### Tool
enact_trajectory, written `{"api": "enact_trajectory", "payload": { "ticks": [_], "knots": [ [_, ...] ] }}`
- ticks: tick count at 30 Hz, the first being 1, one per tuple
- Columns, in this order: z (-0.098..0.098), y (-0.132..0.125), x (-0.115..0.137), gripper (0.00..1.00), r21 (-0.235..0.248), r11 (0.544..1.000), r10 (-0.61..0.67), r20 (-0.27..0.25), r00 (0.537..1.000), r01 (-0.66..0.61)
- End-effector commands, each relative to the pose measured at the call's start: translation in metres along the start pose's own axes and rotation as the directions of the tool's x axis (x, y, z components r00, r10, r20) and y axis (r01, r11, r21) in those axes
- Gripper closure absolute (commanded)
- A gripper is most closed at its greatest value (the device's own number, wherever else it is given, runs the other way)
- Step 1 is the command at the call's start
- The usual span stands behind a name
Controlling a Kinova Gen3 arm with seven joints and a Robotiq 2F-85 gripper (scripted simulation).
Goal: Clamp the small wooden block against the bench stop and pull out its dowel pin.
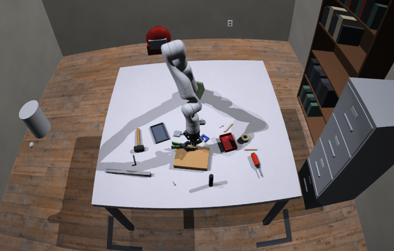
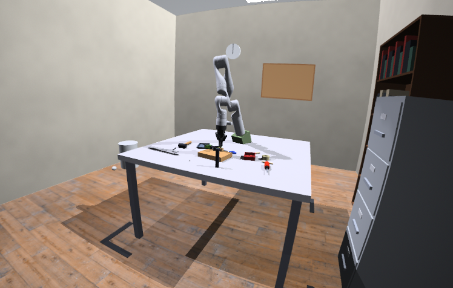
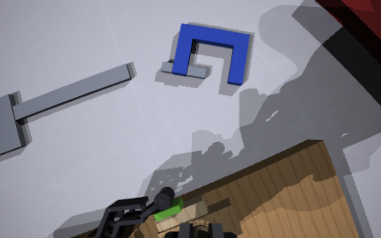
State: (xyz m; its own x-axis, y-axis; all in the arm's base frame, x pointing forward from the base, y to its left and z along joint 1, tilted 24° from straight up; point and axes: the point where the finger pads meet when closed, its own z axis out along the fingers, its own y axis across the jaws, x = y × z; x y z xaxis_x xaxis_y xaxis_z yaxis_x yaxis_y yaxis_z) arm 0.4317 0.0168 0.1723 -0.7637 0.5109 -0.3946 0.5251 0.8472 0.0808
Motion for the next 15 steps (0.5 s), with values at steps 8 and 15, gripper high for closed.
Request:
{"api": "enact_trajectory", "payload": {
  "ticks": [8,15],
  "knots": [
    [-0.0008,0.0007,-0.0004,0.9,-0.002,0.997,-0.08,0.0,0.997,0.08],
    [-0.0009,0.0007,-0.0004,0.9,-0.002,0.989,-0.147,0.0,0.989,0.147]
  ]
}}
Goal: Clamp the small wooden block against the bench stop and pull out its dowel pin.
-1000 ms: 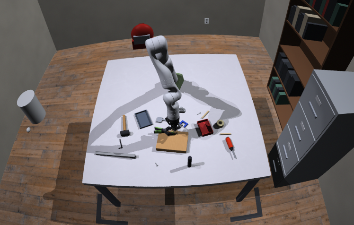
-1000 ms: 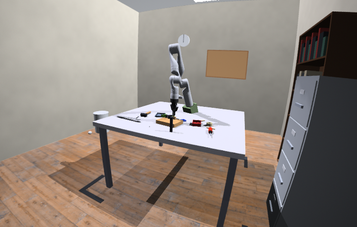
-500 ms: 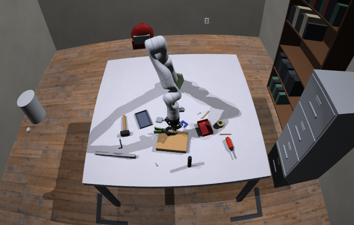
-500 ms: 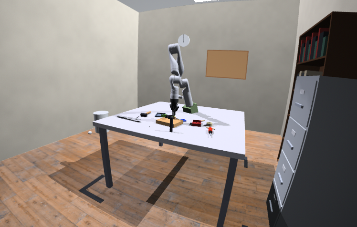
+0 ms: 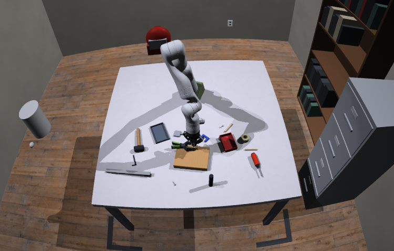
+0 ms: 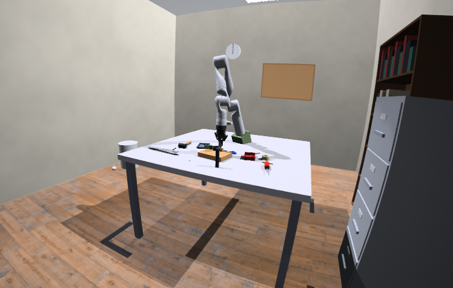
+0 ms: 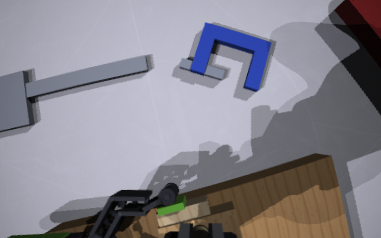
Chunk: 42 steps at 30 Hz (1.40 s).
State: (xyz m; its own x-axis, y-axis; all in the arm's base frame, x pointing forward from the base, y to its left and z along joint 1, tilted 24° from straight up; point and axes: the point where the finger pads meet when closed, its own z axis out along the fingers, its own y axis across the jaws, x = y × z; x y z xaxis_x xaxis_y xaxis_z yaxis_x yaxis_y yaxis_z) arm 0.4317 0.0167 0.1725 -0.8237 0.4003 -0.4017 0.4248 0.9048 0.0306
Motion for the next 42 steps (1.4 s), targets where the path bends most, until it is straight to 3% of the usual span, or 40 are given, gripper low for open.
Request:
{"api": "enact_trajectory", "payload": {
  "ticks": [1,27,42],
  "knots": [
    [-0.0007,0.0007,-0.0004,0.9,-0.002,1.0,-0.031,0.0,1.0,0.031],
    [-0.0009,0.0006,-0.0004,0.9,-0.002,0.97,-0.243,0.001,0.97,0.243],
    [-0.0011,0.0007,-0.0004,0.9,-0.002,0.925,-0.381,0.001,0.925,0.381]
  ]
}}
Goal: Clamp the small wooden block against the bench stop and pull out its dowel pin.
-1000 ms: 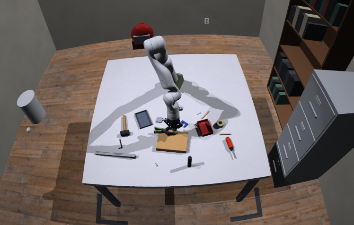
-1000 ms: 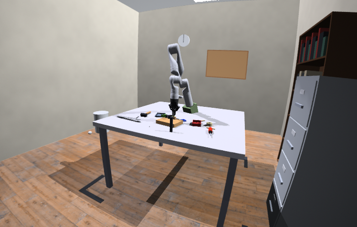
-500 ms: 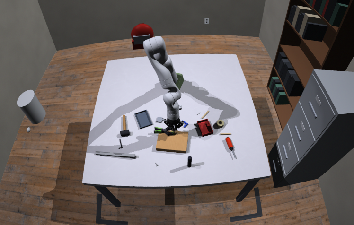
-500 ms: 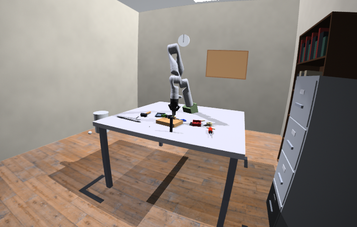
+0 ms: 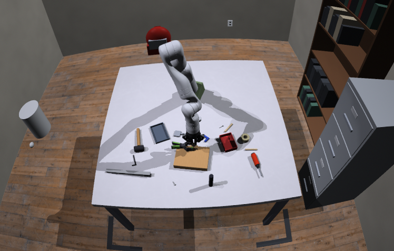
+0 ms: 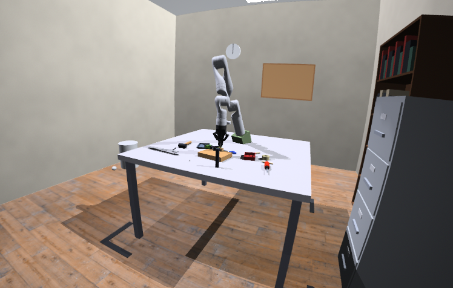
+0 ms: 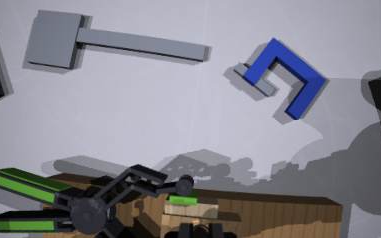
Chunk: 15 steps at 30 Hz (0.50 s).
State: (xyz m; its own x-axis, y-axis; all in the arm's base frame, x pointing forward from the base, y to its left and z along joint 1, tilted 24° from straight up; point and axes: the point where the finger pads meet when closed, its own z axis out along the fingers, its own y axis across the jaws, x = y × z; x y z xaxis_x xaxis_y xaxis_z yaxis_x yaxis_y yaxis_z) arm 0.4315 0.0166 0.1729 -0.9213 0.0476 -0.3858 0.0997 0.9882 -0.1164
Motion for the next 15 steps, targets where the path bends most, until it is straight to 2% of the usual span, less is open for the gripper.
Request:
{"api": "enact_trajectory", "payload": {
  "ticks": [1,15],
  "knots": [
    [-0.0007,0.0006,-0.0006,0.9,-0.002,1.0,-0.022,0.001,1.0,0.022],
    [-0.0008,0.0006,-0.0006,0.9,-0.002,0.989,-0.148,0.002,0.989,0.148]
  ]
}}
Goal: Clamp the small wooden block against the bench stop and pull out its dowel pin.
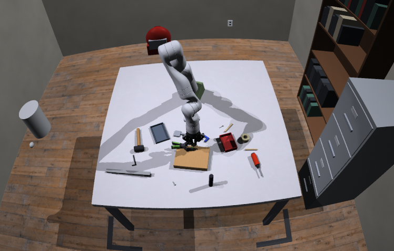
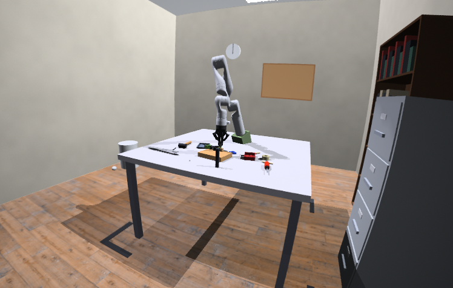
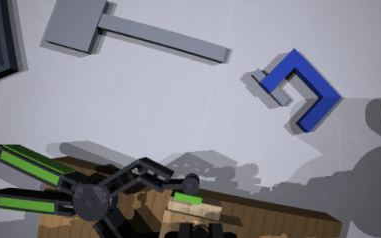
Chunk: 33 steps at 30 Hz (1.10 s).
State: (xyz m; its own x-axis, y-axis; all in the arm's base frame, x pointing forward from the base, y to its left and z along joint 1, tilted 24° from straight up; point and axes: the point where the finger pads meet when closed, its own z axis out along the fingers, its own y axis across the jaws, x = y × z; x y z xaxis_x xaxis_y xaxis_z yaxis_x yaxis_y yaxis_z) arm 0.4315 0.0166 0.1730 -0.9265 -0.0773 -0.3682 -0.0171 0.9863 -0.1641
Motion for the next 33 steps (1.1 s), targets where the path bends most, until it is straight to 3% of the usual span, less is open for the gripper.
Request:
{"api": "enact_trajectory", "payload": {
  "ticks": [1,33],
  "knots": [
    [-0.0007,0.0006,-0.0007,0.9,-0.002,0.999,-0.032,0.001,0.999,0.032],
    [-0.001,0.0006,-0.0007,0.9,-0.002,0.954,-0.298,0.002,0.954,0.298]
  ]
}}
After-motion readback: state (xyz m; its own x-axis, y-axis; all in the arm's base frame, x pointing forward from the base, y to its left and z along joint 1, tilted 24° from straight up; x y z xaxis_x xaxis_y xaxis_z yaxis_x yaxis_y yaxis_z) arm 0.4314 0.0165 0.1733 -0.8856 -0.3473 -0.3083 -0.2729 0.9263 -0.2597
